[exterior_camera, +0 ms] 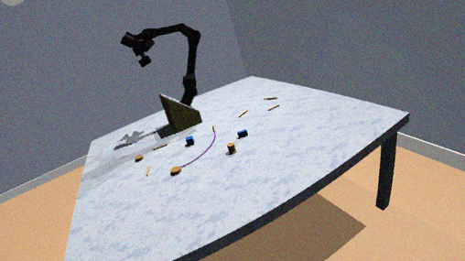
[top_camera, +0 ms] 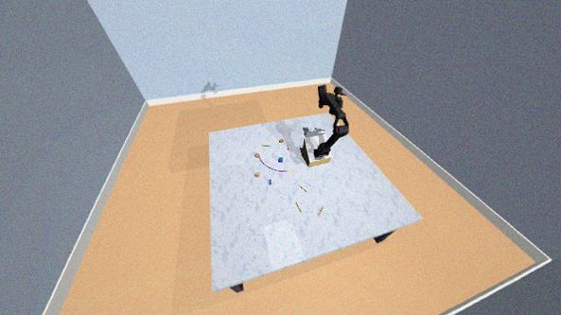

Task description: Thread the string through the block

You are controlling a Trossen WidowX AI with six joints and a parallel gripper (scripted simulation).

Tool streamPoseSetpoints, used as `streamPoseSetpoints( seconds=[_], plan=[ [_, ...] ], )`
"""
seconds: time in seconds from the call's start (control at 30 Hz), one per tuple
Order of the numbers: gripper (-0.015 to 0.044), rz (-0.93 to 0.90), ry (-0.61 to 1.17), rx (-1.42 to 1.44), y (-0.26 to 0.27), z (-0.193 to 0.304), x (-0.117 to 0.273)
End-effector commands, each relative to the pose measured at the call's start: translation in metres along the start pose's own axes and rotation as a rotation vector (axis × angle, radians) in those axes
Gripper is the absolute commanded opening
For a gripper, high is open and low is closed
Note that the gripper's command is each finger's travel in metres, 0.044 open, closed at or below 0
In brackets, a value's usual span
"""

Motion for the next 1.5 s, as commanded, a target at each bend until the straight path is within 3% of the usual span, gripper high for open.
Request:
streamPoseSetpoints(
  seconds=[0.0, 0.1, 0.33, 0.8, 1.17, 1.47],
  plan=[
    [0.0426, 0.0, 0.0, 0.0, 0.0, 0.0, 0.0],
    [0.044, 0.01, 0.037, 0.076, -0.003, 0.005, 0.006],
    [0.044, -0.019, 0.429, 0.881, -0.039, 0.045, 0.074],
    [0.044, -0.452, 0.942, 1.982, -0.11, 0.069, 0.173],
    [0.044, -1.142, 1.262, 2.685, -0.176, 0.062, 0.241],
    [0.044, -2.05, 1.441, 2.983, -0.234, 0.04, 0.287]
  ],
)
Point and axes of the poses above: the point midway between the two fingers, 35 mm back from their tips, its own x axis back along the fingers, its own y axis across the jaws, z = x × y, the point moved 9 cm from there along x, back along the fingers, and after that the axes turned 11 degrees about -x, right-handed, at the moved point
